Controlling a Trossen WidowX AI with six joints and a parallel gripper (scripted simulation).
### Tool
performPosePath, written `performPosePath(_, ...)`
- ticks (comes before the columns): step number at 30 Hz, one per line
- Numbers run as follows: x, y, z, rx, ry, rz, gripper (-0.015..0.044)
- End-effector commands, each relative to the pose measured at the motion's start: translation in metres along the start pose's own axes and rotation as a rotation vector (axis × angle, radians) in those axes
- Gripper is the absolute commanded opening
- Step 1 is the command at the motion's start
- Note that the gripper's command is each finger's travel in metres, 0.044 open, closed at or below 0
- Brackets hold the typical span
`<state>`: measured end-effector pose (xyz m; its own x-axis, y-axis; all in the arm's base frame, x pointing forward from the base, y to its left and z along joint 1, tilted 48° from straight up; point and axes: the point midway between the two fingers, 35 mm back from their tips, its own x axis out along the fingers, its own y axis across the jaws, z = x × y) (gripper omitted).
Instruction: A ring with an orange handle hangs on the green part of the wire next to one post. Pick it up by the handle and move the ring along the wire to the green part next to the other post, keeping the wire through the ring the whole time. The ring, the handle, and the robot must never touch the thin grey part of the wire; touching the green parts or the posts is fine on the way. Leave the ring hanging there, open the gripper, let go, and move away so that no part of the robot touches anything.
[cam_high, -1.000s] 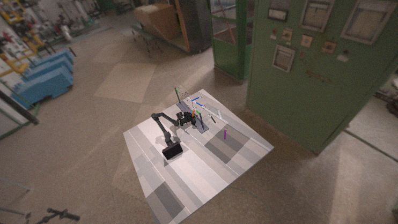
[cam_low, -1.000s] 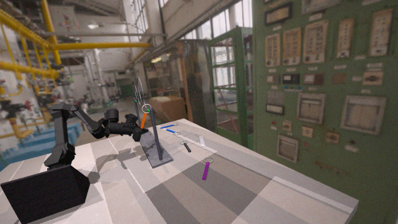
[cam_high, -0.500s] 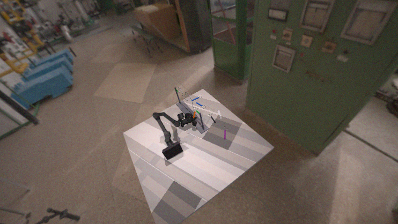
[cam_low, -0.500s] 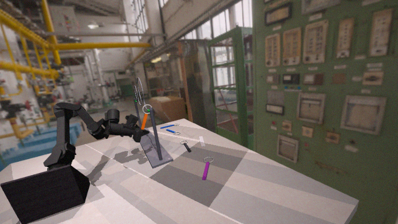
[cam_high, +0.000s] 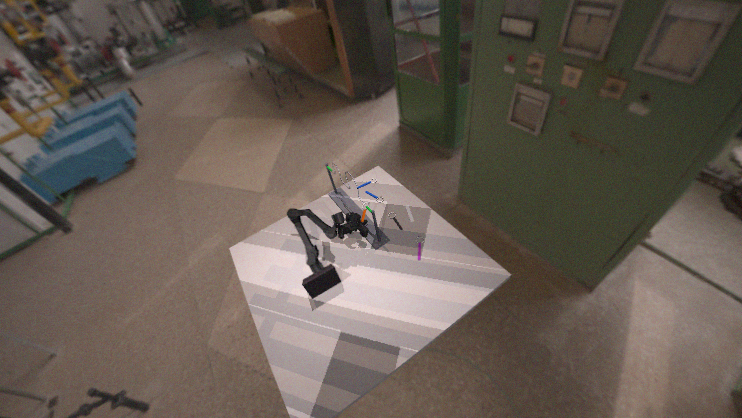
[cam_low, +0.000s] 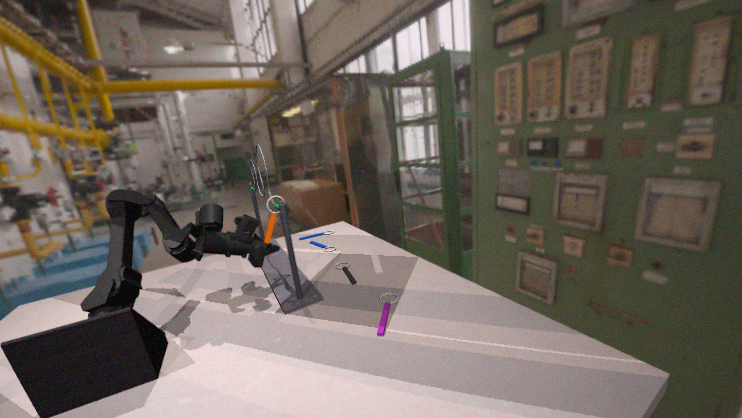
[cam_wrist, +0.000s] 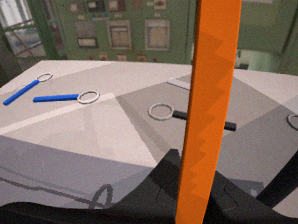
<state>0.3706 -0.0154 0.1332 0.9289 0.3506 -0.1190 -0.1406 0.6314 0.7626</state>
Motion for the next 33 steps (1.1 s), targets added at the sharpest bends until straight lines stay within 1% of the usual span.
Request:
performPosePath(1,0.000,-0.007,-0.002,0.000,0.004,-0.006,-0.0150)
performPosePath(19,-0.003,-0.023,-0.002,-0.001,0.004,-0.007,-0.0150)
performPosePath(33,0.003,-0.024,-0.016,0.000,0.003,-0.006,-0.0150)
